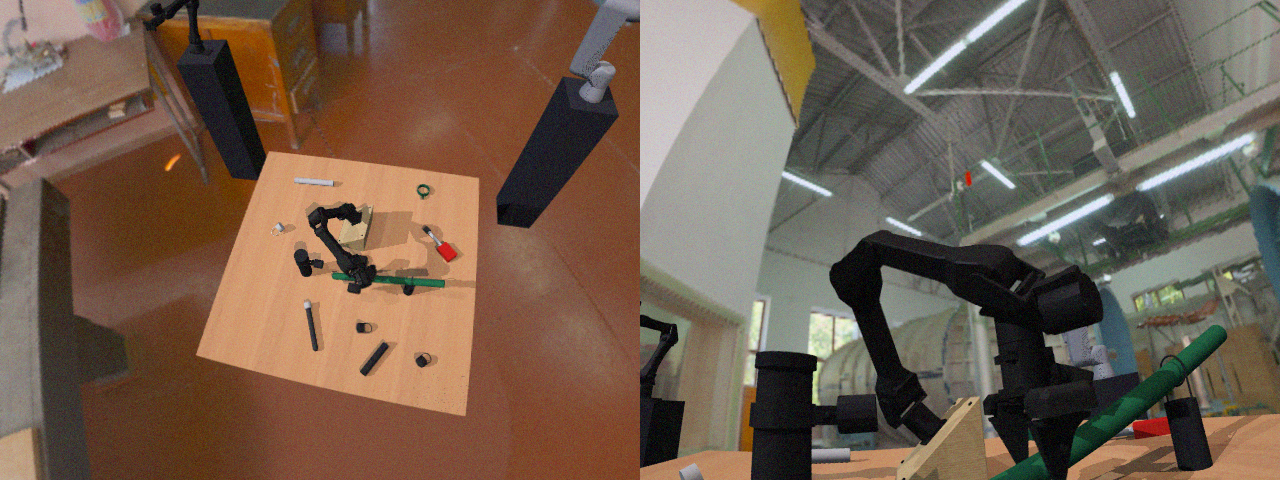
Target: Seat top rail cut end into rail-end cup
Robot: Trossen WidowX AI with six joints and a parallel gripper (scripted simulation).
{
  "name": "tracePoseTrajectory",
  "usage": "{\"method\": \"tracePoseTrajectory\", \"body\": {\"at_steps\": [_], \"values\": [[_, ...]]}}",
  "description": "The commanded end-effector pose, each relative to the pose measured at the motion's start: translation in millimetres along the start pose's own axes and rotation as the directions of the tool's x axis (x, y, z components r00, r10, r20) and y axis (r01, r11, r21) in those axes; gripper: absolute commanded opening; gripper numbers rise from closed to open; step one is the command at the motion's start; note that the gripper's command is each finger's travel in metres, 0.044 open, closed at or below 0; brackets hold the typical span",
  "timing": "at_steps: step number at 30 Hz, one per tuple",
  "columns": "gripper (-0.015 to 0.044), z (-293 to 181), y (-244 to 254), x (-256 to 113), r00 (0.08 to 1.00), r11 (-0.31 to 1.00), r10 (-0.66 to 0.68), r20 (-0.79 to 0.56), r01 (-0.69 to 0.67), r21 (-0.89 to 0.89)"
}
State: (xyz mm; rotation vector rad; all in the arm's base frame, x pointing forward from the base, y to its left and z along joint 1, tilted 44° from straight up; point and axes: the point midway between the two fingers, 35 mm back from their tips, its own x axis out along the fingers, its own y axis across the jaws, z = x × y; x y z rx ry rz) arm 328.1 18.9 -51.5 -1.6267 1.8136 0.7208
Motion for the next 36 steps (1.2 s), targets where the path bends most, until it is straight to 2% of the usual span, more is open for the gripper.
{"method": "tracePoseTrajectory", "body": {"at_steps": [1, 12, 19, 36], "values": [[0.0440, -0.6, 1.1, 7.9, 1.000, 1.000, 0.001, -0.006, -0.001, -0.008], [0.0440, -1.4, 2.3, 23.0, 1.000, 1.000, 0.001, -0.007, -0.001, -0.008], [0.0256, -1.3, 2.0, 23.0, 1.000, 1.000, 0.001, -0.007, -0.001, -0.008], [0.0143, -1.3, 2.0, 23.0, 1.000, 1.000, 0.001, -0.007, -0.001, -0.008]]}}
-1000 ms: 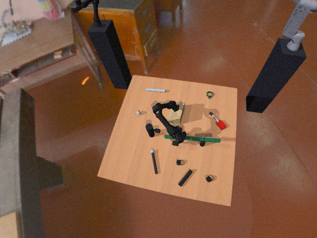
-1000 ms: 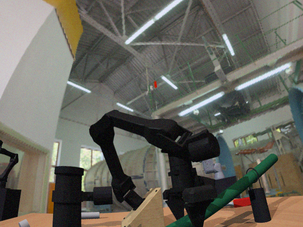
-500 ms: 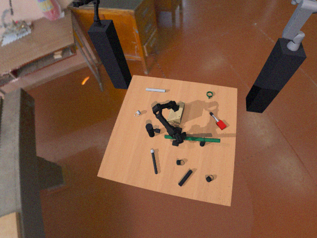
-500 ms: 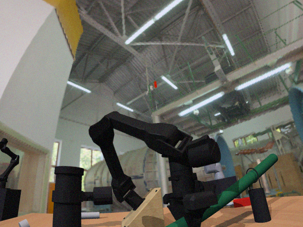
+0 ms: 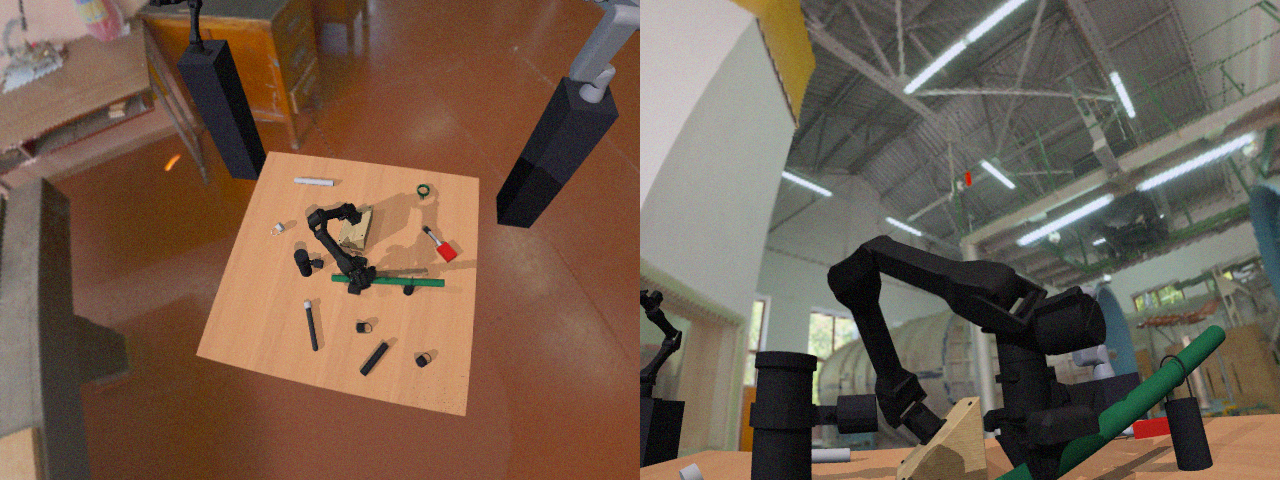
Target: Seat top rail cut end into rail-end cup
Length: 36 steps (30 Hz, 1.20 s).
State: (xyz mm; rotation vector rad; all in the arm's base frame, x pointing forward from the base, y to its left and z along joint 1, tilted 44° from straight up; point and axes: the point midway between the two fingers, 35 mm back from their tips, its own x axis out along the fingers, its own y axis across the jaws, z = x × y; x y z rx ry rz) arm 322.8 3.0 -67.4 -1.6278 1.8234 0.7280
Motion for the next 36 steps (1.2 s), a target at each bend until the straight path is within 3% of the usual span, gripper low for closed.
{"method": "tracePoseTrajectory", "body": {"at_steps": [1, 7, 31, 36], "values": [[0.0136, -0.1, -1.4, 0.2, 1.000, 1.000, -0.006, -0.002, 0.006, -0.001], [0.0000, 0.1, -0.2, -5.0, 1.000, 1.000, -0.006, -0.002, 0.006, -0.001], [0.0000, -18.8, 8.0, -82.6, 0.956, 1.000, 0.004, -0.294, 0.003, 0.024], [0.0000, -19.5, 8.1, -85.4, 0.953, 1.000, 0.002, -0.303, 0.006, 0.024]]}}
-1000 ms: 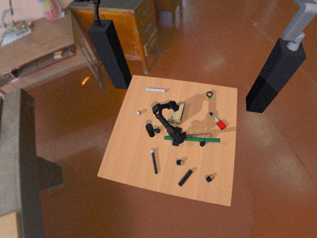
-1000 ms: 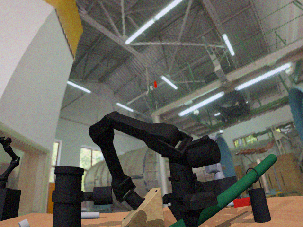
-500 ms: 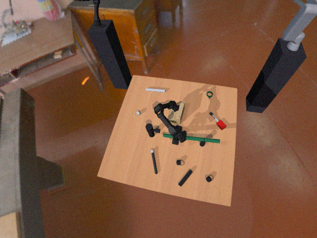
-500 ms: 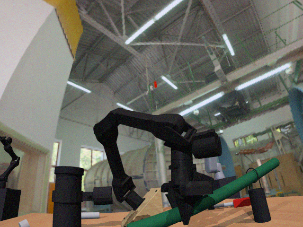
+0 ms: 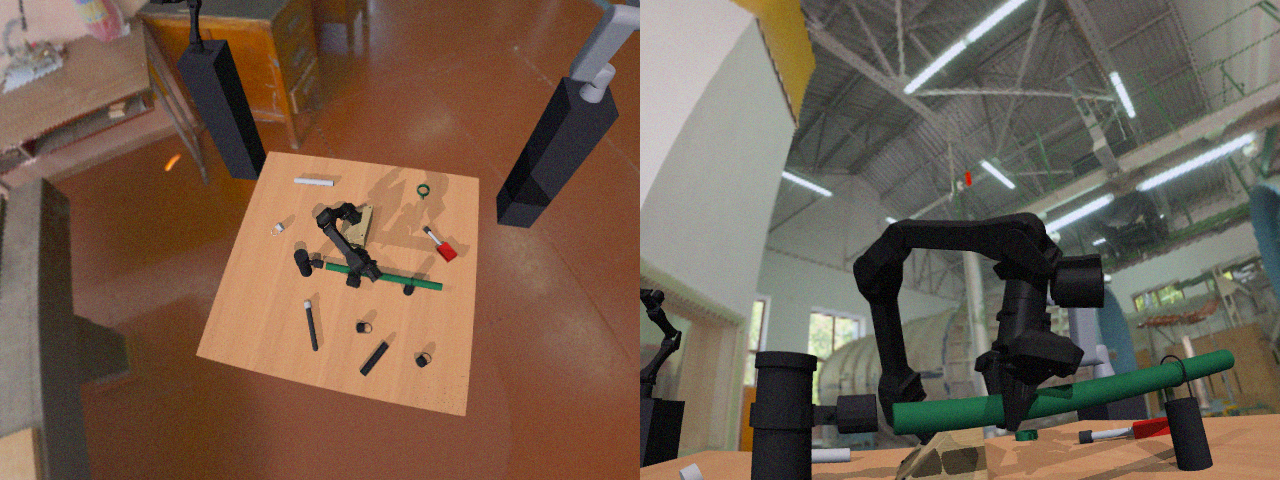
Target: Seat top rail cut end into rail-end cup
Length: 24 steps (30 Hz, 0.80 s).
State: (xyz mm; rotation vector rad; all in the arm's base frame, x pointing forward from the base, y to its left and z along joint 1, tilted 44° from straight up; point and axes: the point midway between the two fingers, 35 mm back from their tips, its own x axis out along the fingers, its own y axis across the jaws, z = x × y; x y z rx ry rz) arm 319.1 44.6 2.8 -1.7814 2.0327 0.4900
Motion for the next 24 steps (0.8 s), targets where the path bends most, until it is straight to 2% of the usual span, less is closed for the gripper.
{"method": "tracePoseTrajectory", "body": {"at_steps": [1, 24], "values": [[0.0000, -2.5, -1.0, -4.0, 1.000, 1.000, -0.010, -0.014, 0.010, 0.001], [0.0000, -4.4, -3.1, -8.0, 1.000, 1.000, 0.000, 0.000, 0.000, 0.000]]}}
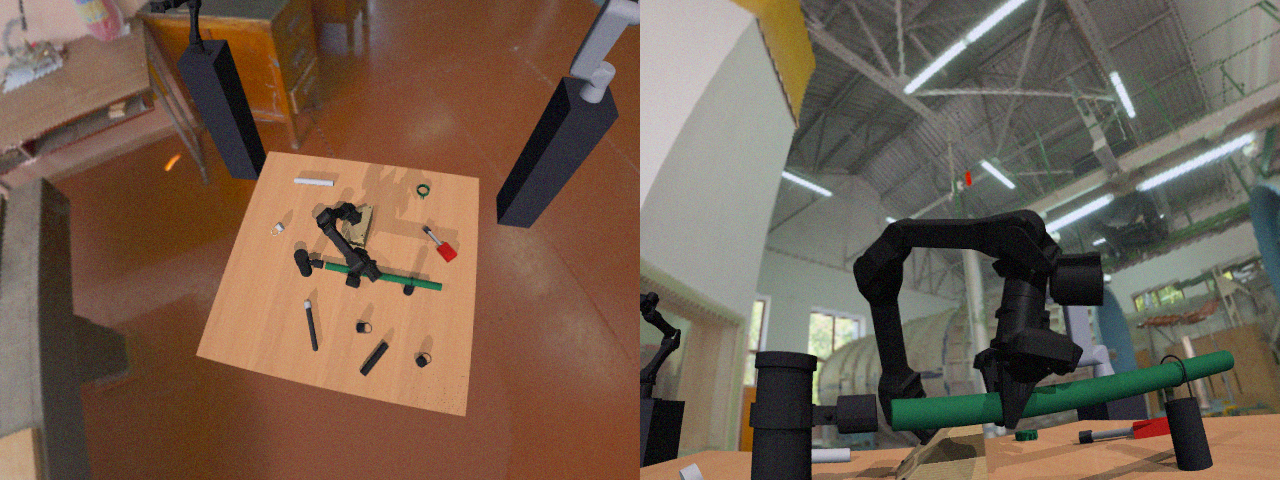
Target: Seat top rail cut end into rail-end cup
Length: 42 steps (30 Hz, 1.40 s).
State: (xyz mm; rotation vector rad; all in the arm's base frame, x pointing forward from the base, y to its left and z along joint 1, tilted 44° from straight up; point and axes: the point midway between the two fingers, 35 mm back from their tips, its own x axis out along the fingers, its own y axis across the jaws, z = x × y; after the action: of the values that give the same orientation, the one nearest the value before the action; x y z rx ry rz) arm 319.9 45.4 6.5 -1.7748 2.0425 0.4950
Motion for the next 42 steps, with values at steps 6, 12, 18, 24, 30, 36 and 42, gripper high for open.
{"method": "tracePoseTrajectory", "body": {"at_steps": [6, 12, 18, 24, 30, 36, 42], "values": [[0.0000, -3.6, -2.8, -6.0, 1.000, 1.000, -0.009, 0.001, 0.009, 0.002], [0.0000, -11.0, -2.6, -2.1, 1.000, 1.000, -0.005, 0.000, 0.005, 0.000], [0.0000, -19.6, -2.0, 2.6, 1.000, 1.000, -0.001, -0.001, 0.001, -0.002], [0.0000, -21.7, -1.8, 3.8, 1.000, 1.000, 0.000, -0.002, 0.000, -0.002], [0.0000, -21.7, -1.8, 3.8, 1.000, 1.000, 0.000, -0.002, 0.000, -0.002], [0.0000, -21.7, -1.8, 3.8, 1.000, 1.000, 0.000, -0.002, 0.000, -0.002], [0.0000, -21.7, -1.8, 3.8, 1.000, 1.000, 0.000, -0.002, 0.000, -0.002]]}}
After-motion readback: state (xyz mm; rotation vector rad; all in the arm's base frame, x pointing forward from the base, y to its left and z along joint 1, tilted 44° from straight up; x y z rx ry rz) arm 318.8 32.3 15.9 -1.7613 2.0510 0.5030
